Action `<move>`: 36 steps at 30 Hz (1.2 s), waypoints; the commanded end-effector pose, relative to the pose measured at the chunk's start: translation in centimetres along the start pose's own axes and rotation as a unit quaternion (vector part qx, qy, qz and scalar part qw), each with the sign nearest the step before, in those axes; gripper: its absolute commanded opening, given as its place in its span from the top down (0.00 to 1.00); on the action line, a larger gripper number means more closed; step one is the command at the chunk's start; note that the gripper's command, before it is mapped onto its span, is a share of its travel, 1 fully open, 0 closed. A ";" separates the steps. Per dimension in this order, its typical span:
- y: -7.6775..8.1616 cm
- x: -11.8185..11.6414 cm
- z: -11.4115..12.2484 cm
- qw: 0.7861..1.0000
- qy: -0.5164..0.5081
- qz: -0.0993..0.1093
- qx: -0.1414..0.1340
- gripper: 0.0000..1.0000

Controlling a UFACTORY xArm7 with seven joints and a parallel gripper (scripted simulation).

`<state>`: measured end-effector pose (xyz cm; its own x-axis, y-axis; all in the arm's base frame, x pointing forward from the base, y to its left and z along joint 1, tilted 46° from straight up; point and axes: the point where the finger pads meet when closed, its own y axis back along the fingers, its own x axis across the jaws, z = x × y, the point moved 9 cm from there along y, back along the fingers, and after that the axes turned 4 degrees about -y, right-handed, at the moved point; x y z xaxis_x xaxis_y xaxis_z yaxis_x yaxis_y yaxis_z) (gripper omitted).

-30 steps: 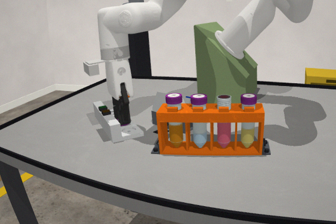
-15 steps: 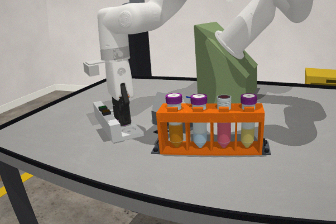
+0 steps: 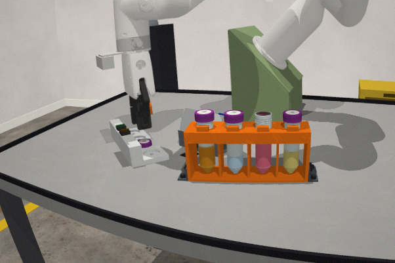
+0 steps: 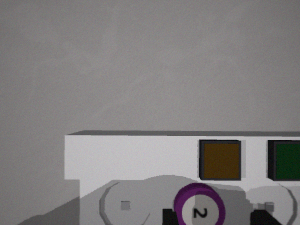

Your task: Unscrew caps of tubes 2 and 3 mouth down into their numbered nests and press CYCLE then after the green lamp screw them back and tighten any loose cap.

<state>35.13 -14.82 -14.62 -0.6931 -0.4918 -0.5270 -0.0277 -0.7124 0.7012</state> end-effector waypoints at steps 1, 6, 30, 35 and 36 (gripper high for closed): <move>1.7 0.0 -0.1 1.000 0.000 0.000 0.002 0.54; 4.2 0.0 -0.1 1.000 0.000 0.000 0.002 0.54; 10.0 -3.4 1.9 0.983 -0.185 0.000 0.002 0.54; 10.0 -4.5 2.5 0.968 -0.250 -0.001 0.002 0.54; 10.0 -5.3 3.0 0.954 -0.300 -0.001 0.002 0.54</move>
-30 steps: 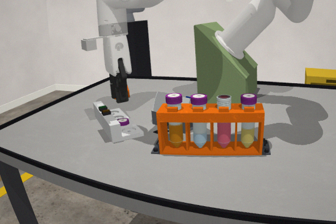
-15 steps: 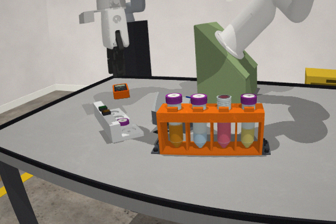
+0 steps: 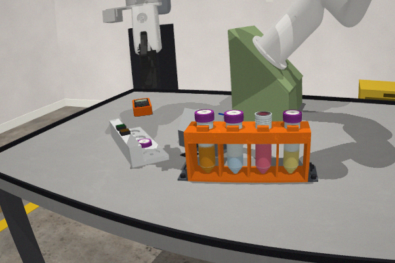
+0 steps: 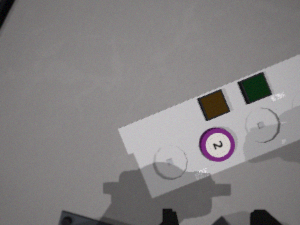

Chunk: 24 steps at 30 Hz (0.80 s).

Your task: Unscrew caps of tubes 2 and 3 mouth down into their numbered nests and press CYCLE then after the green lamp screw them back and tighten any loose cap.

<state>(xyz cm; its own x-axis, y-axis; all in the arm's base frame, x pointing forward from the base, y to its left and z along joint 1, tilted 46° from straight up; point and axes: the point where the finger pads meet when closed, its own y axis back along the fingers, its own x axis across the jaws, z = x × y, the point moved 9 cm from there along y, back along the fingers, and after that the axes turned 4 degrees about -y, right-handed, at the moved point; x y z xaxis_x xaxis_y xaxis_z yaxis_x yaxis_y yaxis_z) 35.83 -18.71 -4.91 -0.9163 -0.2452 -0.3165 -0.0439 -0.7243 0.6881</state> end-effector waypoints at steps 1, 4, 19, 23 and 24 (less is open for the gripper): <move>0.3 -1.7 2.0 0.990 -0.139 0.008 0.008 0.54; 0.3 -2.4 2.9 0.980 -0.197 0.008 0.009 0.54; 0.2 -6.6 8.4 0.868 -0.496 0.005 0.011 0.54; 0.1 -8.1 10.2 0.868 -0.497 0.005 0.011 0.54; 0.1 -8.5 10.8 0.868 -0.497 0.005 0.011 0.54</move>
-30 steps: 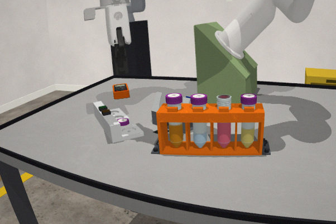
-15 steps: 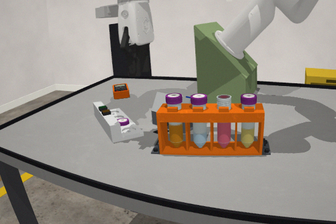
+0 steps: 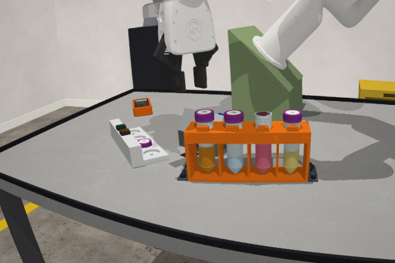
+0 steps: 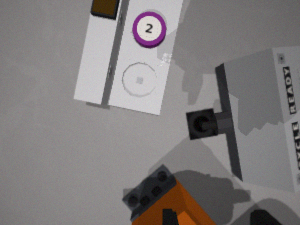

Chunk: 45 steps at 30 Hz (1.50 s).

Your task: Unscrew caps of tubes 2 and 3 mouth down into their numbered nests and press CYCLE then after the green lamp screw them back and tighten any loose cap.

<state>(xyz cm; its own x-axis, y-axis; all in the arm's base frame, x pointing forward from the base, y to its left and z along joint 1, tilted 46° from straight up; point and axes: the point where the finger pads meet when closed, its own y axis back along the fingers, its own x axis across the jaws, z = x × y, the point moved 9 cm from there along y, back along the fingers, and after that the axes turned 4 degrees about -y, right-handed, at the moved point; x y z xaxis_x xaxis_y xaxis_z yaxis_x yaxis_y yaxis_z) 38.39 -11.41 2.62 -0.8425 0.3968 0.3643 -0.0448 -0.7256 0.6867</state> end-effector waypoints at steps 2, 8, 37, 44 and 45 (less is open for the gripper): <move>0.3 1.2 4.2 0.999 -0.032 -0.001 0.013 0.54; 0.2 2.3 7.5 0.999 -0.032 -0.001 0.012 0.54; -3.4 2.8 9.1 0.999 -0.032 -0.001 0.012 0.54; -3.5 2.8 9.1 0.999 -0.032 -0.001 0.012 0.54; -3.6 2.8 9.1 0.999 -0.032 -0.001 0.012 0.54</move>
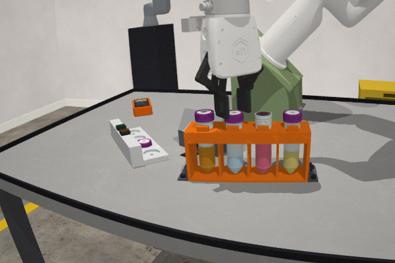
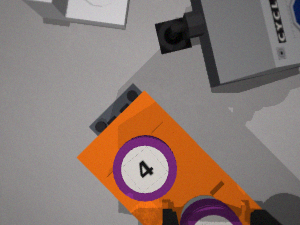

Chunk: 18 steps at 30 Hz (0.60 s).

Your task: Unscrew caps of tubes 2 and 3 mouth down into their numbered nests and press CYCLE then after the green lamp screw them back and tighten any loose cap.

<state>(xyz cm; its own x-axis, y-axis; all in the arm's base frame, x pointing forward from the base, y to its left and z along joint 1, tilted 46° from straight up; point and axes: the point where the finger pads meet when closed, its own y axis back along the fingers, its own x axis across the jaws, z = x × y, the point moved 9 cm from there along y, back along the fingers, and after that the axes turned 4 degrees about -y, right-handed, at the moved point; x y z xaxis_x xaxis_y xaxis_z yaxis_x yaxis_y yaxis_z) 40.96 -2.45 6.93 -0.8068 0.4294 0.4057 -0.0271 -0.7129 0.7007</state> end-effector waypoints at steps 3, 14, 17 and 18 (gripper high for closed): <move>0.0 -0.1 0.0 1.000 0.000 -0.003 -0.001 0.54; -0.5 -0.1 0.0 1.000 0.000 -0.003 -0.001 0.54; -0.7 -0.1 0.0 1.000 0.000 -0.003 -0.001 0.54; -0.7 -0.1 0.0 1.000 0.000 -0.003 -0.001 0.54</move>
<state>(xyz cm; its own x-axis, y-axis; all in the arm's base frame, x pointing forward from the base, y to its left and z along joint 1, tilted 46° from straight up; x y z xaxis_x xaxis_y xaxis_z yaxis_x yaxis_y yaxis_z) 40.96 -1.89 6.38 -0.8069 0.4291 0.4060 -0.0267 -0.7130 0.7007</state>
